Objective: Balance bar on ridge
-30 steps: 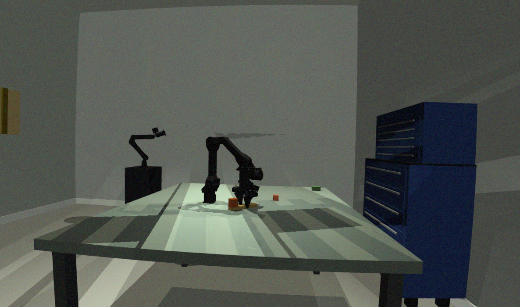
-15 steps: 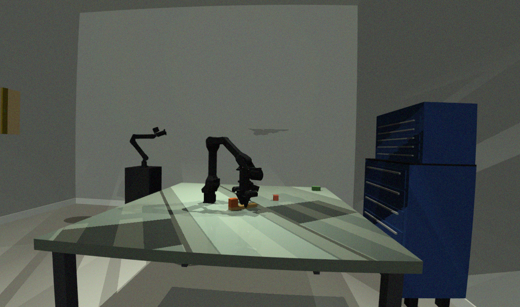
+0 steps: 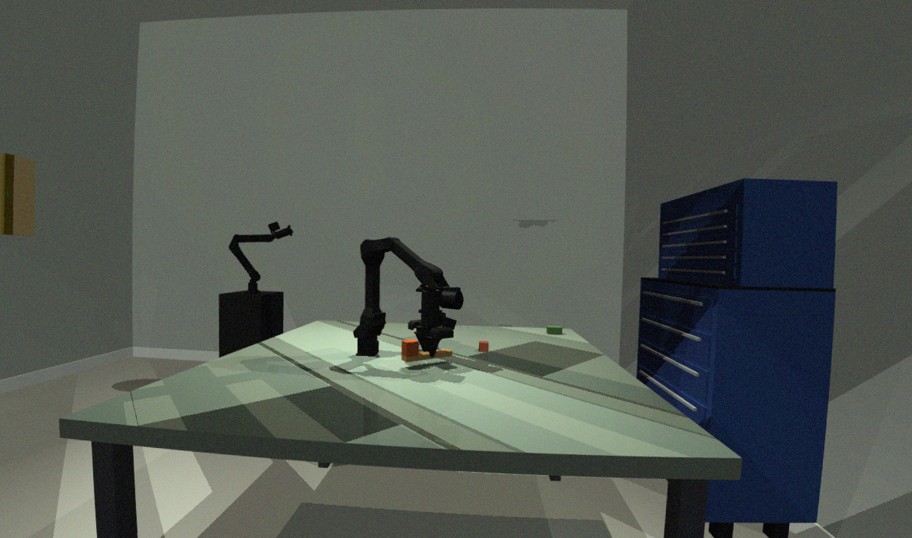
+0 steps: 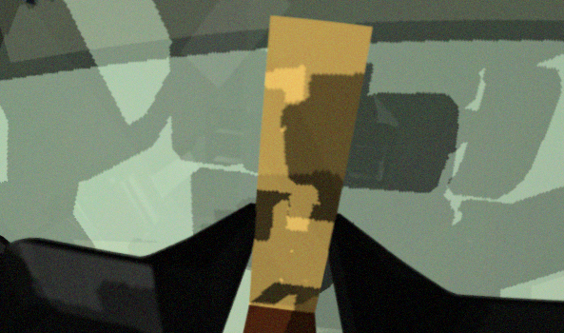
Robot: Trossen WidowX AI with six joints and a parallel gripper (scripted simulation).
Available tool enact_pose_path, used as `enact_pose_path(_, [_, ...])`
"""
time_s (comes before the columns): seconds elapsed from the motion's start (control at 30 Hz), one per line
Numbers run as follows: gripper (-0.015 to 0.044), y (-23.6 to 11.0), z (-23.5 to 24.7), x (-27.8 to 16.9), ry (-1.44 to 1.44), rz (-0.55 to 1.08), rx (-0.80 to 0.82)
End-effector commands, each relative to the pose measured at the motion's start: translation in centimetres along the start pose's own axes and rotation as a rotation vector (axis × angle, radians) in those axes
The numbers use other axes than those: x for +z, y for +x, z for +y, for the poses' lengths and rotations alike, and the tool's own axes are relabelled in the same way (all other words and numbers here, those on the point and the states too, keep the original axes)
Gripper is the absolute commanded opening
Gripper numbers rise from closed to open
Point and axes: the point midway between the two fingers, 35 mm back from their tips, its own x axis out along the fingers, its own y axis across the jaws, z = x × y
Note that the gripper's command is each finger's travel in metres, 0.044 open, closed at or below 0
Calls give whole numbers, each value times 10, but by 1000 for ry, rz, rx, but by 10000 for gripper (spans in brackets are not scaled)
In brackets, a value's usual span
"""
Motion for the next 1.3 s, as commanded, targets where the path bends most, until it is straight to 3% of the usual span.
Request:
enact_pose_path(0.0, [0,-14,-2,1,1,-3,-9])
enact_pose_path(1.03, [0,-92,3,-2,4,0,-10])
enact_pose_path(1.27, [0,-95,9,9,-59,-1,-9])
